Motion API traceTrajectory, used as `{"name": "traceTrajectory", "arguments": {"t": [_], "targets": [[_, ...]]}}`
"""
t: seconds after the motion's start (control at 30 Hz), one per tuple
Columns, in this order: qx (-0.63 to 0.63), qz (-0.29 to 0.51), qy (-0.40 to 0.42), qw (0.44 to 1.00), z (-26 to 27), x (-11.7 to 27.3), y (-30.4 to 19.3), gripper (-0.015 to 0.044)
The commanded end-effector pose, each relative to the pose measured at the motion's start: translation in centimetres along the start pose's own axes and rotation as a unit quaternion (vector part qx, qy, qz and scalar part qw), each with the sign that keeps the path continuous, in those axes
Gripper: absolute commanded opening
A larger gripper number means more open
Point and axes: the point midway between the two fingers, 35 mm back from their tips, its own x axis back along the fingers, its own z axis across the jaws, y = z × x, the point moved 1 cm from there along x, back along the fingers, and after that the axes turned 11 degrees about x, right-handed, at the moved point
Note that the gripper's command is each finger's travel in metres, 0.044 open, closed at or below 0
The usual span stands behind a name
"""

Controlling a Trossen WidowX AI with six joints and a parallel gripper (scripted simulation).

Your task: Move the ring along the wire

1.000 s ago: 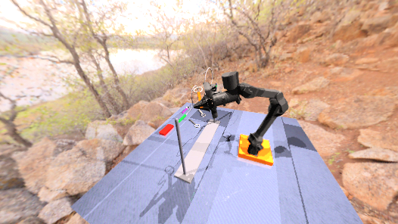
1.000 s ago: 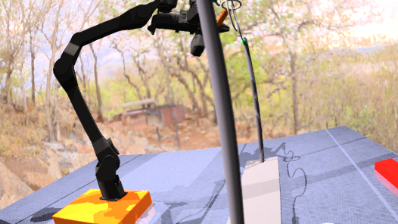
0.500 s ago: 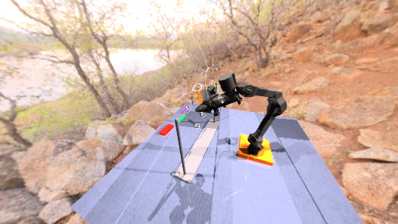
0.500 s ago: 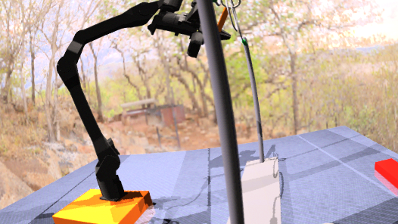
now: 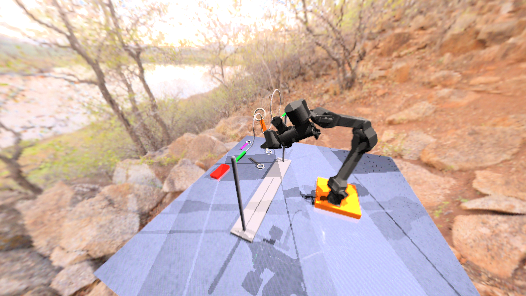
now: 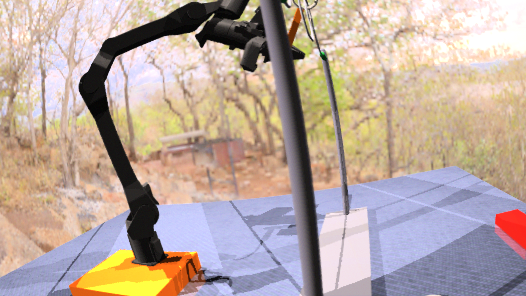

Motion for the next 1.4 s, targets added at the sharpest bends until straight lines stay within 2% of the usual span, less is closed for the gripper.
{"name": "traceTrajectory", "arguments": {"t": [0.0, 0.73, 1.37], "targets": [[0.039, -0.004, -0.023, 0.999, -0.5, 0.0, 0.1, -0.015], [0.262, -0.008, -0.154, 0.953, -3.9, 0.1, 0.4, -0.015], [0.447, -0.011, -0.262, 0.855, -6.5, 1.0, 1.9, -0.015]]}}
